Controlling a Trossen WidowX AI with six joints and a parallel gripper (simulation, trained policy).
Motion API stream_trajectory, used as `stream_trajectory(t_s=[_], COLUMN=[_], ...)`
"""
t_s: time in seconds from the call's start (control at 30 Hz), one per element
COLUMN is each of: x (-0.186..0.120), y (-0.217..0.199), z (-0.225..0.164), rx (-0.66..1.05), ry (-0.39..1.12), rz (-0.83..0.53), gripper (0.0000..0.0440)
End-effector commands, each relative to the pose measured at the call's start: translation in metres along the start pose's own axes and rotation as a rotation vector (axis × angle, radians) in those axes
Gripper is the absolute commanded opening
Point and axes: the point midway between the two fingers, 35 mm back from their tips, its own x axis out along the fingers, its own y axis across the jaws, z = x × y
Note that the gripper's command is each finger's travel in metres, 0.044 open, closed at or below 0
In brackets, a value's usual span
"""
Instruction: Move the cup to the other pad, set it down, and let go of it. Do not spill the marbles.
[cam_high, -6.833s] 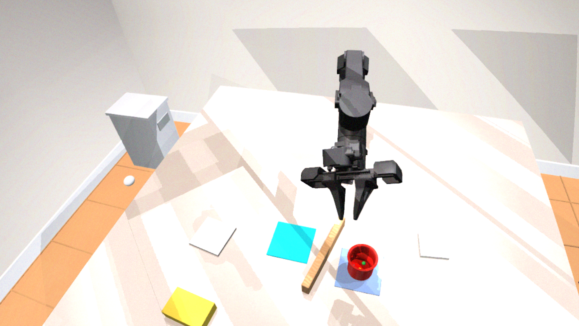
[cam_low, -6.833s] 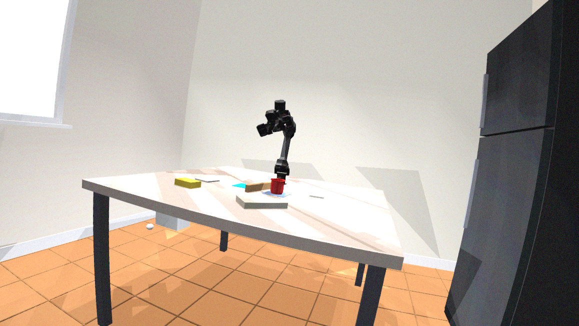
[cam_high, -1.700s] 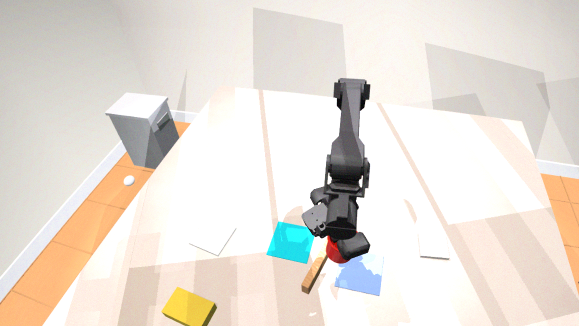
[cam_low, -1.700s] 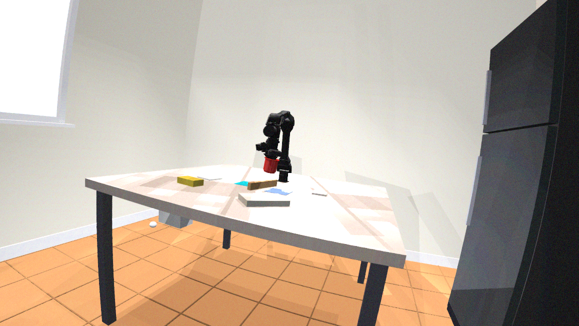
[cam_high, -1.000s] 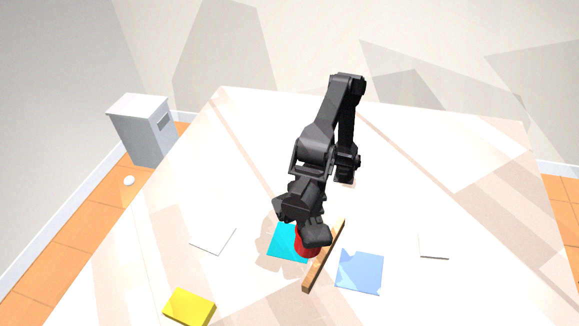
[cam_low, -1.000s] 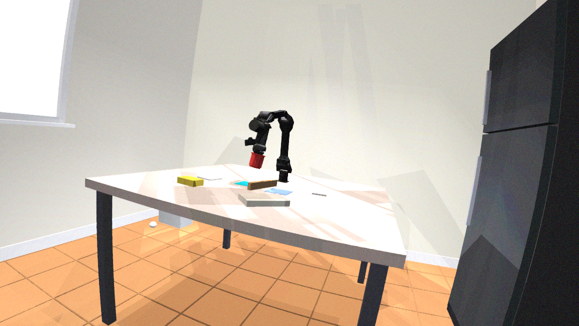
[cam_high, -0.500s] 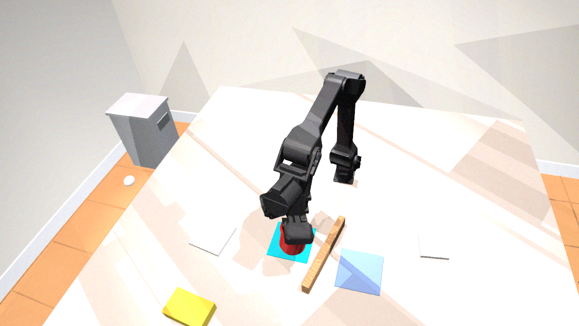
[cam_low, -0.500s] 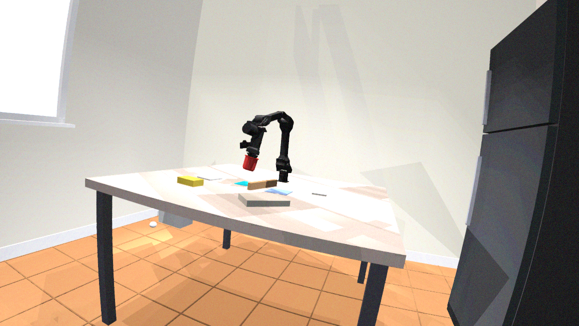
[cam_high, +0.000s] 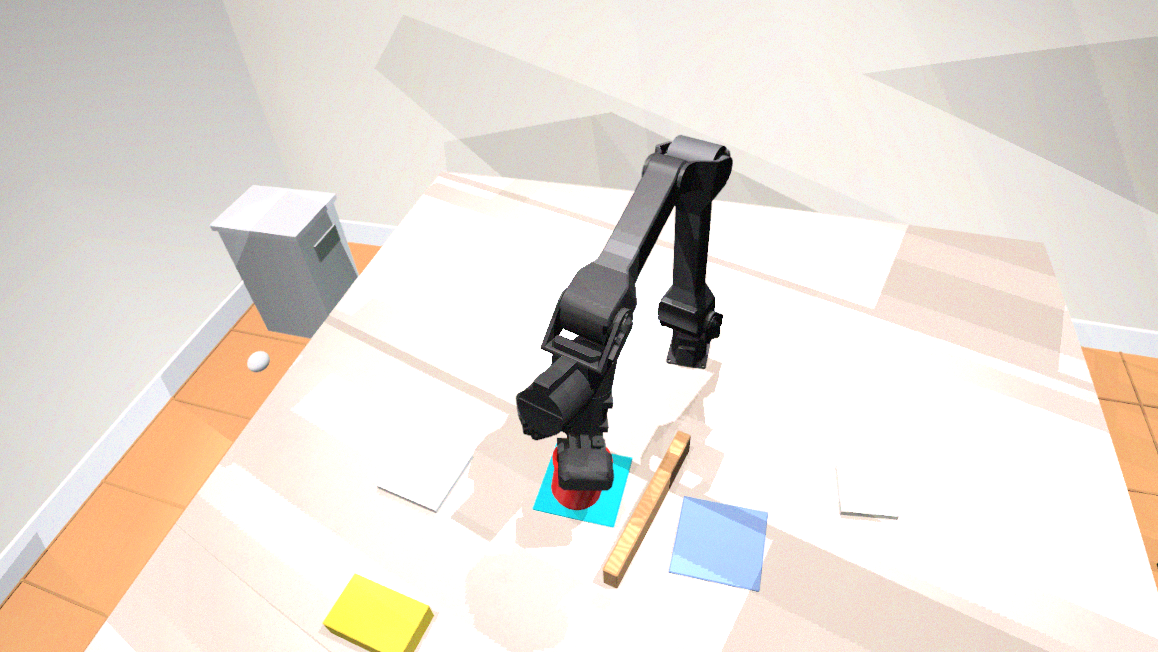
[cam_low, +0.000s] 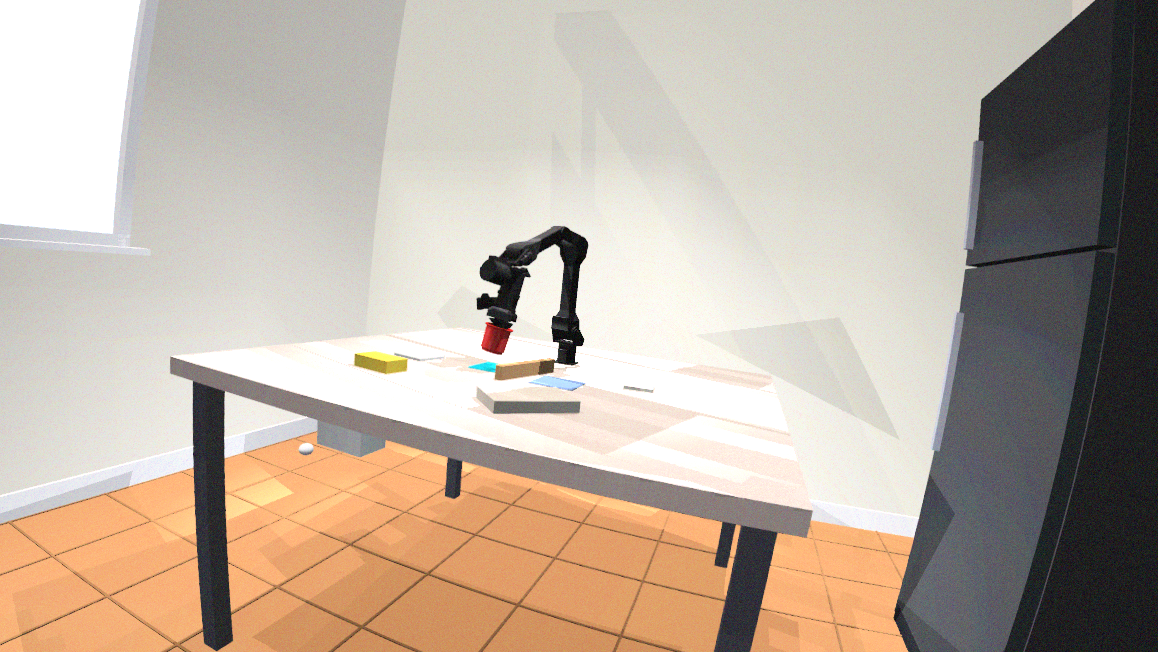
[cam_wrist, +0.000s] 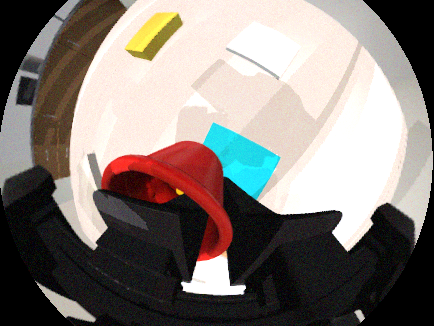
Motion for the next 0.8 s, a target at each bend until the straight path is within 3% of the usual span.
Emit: stream_trajectory(t_s=[0.0, 0.33, 0.47, 0.6, 0.77], x=[0.006, 0.027, 0.033, 0.03, 0.023], y=[-0.006, -0.026, -0.031, -0.029, -0.029], z=[-0.002, -0.011, -0.01, -0.004, -0.001], rx=[0.006, 0.031, 0.046, 0.067, 0.077], ry=[-0.007, 0.002, -0.006, -0.028, -0.043], rz=[0.0, -0.024, -0.019, 0.019, 0.059], gripper=[0.0, 0.0019, 0.0058, 0.015, 0.0168])
